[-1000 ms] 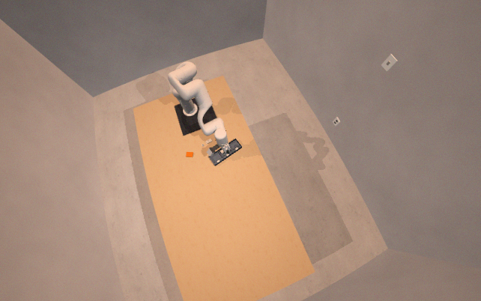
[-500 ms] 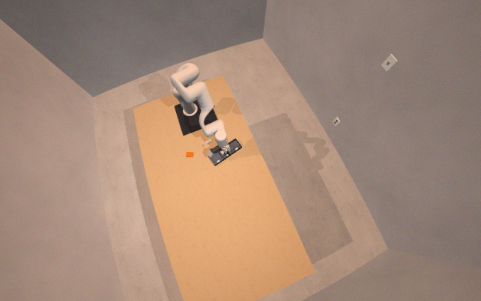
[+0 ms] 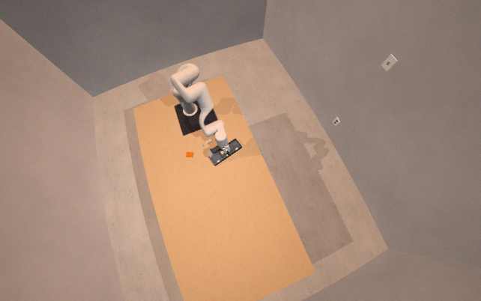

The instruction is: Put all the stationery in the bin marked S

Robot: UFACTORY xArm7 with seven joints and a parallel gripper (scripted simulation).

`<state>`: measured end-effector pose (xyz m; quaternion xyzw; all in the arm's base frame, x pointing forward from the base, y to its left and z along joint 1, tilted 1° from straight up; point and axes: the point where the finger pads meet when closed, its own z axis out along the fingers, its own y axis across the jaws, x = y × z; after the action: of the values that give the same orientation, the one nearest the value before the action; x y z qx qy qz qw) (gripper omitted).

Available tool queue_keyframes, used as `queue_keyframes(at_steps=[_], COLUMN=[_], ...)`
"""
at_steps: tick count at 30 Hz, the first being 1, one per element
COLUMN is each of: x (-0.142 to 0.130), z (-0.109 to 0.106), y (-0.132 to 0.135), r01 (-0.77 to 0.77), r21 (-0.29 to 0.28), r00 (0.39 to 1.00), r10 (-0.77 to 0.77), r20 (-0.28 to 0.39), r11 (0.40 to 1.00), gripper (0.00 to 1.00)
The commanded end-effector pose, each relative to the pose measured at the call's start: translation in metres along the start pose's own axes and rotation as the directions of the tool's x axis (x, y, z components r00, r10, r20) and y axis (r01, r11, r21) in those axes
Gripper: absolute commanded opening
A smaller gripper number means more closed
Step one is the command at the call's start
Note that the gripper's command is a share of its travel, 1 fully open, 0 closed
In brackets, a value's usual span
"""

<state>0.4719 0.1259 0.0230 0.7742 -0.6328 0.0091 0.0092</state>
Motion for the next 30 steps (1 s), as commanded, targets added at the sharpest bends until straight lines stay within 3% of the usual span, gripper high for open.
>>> queue_keyframes(at_steps=[1,16,30], x=[0.000,0.000,0.000], z=[-0.002,-0.002,-0.018], y=[-0.001,-0.001,-0.001], r01=[0.000,0.000,0.000], r21=[0.004,0.004,0.004], r00=[1.000,1.000,1.000], r10=[0.000,0.000,0.000], r20=[0.001,0.001,0.001], r11=[1.000,1.000,1.000], gripper=[0.29,0.29,0.29])
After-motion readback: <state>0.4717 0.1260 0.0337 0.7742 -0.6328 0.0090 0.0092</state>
